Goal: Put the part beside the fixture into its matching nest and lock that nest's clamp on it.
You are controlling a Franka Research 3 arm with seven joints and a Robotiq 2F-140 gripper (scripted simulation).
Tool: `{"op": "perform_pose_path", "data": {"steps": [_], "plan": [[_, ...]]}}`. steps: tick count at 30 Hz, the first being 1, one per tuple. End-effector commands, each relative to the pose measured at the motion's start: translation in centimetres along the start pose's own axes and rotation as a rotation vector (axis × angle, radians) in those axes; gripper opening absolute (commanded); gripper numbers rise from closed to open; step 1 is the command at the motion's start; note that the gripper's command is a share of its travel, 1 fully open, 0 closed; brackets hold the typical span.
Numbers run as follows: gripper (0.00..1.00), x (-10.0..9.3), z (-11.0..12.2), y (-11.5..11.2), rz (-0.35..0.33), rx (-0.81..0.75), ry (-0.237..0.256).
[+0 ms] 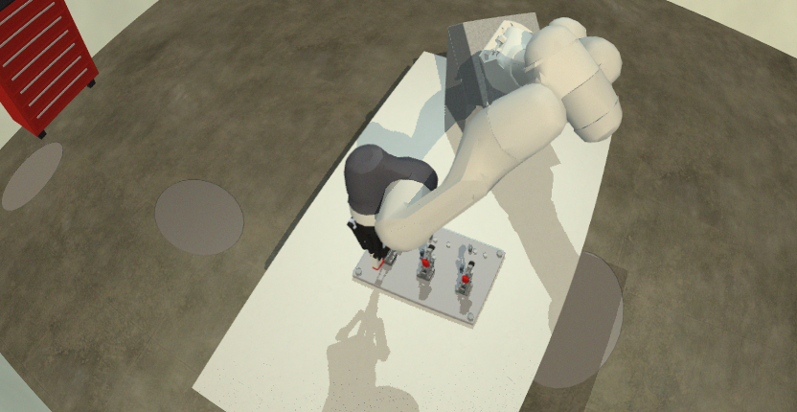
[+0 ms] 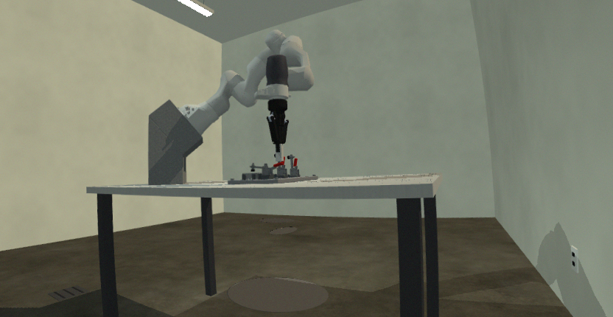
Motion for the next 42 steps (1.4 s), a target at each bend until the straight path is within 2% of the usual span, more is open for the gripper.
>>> {"op": "perform_pose_path", "data": {"steps": [1,42], "plan": [[0.0,0.02,-0.05,-0.11,0.0,-0.002,0.004],[0.0,0.4,-0.05,-0.11,0.0,-0.002,0.004]]}}
Point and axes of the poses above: the point where the finger pads meet when closed, its own x axis out along the fingers, its own z axis across the jaws, y = z × x, the point moved 7 cm from there along -x, back along the fingers, and after that the axes turned 10 degrees about x, right-handed, at the moved point
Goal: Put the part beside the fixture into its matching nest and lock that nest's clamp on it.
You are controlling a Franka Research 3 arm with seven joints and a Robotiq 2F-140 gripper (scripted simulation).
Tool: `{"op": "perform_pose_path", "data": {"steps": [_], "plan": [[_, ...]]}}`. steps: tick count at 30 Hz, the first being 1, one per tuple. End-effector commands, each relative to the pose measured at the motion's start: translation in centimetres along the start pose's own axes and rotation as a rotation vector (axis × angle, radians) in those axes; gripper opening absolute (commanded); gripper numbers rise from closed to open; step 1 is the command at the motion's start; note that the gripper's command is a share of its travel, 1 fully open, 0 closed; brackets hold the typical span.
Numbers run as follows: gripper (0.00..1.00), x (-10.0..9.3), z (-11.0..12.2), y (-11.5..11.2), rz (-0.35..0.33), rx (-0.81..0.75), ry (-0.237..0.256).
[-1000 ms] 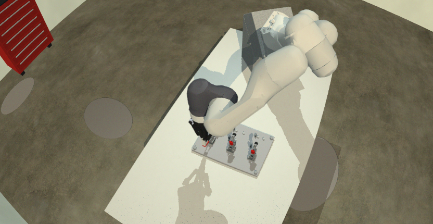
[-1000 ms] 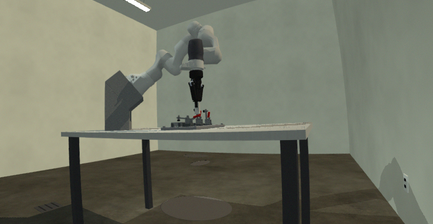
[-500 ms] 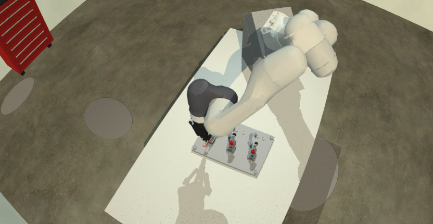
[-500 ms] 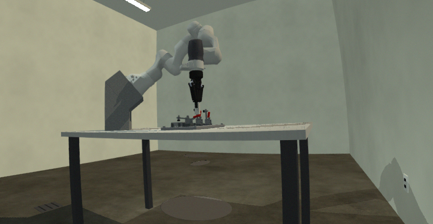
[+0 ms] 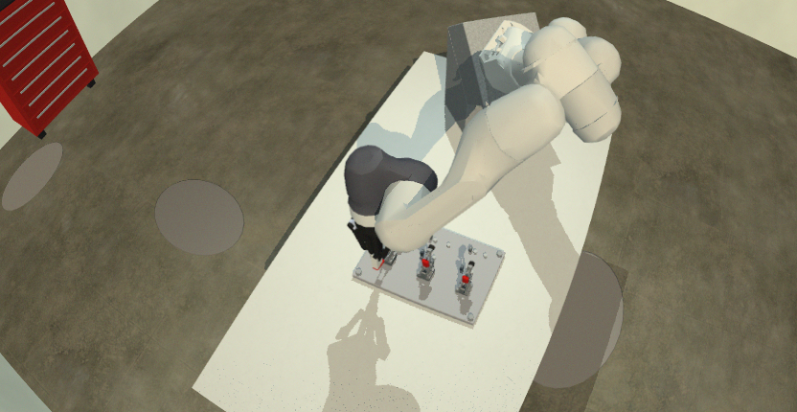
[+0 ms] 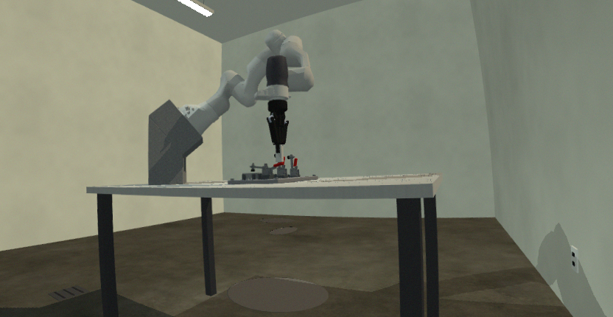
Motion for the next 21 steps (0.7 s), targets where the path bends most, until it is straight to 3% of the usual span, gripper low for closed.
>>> {"op": "perform_pose_path", "data": {"steps": [1,21], "plan": [[0.0,0.11,-0.03,-0.1,-0.001,-0.003,0.004],[0.0,0.31,-0.03,-0.1,-0.001,-0.003,0.004]]}}
Point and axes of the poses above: the point where the finger pads meet when closed, its own x axis out along the fingers, its own z axis across the jaws, y = z × x, the point moved 7 cm from there along -x, back along the fingers, and after that the axes turned 10 degrees about x, right-handed, at the moved point
